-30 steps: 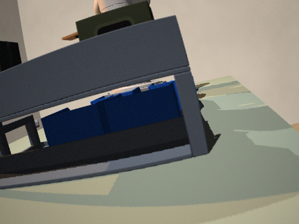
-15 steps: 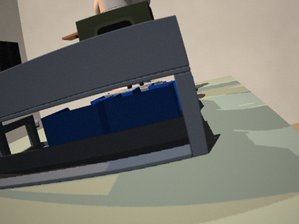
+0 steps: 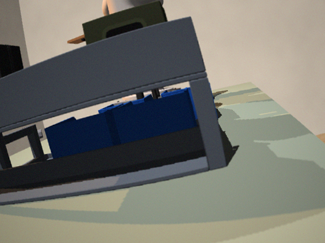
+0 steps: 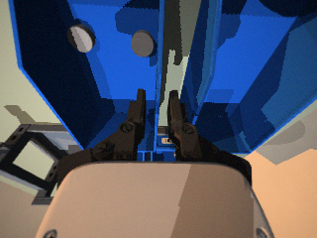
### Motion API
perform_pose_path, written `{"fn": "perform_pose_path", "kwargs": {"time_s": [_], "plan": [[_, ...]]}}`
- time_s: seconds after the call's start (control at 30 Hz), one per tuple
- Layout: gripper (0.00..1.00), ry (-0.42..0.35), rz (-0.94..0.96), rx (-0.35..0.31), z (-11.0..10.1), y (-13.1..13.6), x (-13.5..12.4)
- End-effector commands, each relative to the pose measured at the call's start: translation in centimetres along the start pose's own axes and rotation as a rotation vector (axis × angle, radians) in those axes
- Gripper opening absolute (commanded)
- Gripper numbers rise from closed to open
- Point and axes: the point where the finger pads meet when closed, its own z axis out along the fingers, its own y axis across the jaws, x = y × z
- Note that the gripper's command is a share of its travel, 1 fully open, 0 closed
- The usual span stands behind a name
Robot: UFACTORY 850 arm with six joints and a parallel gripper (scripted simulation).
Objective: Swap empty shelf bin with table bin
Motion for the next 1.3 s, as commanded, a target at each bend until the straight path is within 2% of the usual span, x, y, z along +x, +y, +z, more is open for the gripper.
{"fn": "perform_pose_path", "kwargs": {"time_s": [0.0,0.5,1.13,1.17,1.27], "plan": [[0.26,-0.003,0.0,-0.003,0.63,0.02,-0.08],[0.26,-0.003,0.0,-0.003,1.54,0.02,-0.09],[0.26,-0.003,0.0,-0.003,1.63,0.02,-0.09],[0.0,-0.003,0.0,-0.003,1.63,0.02,-0.09],[0.0,-0.003,0.0,-0.003,1.63,0.02,-0.09]]}}
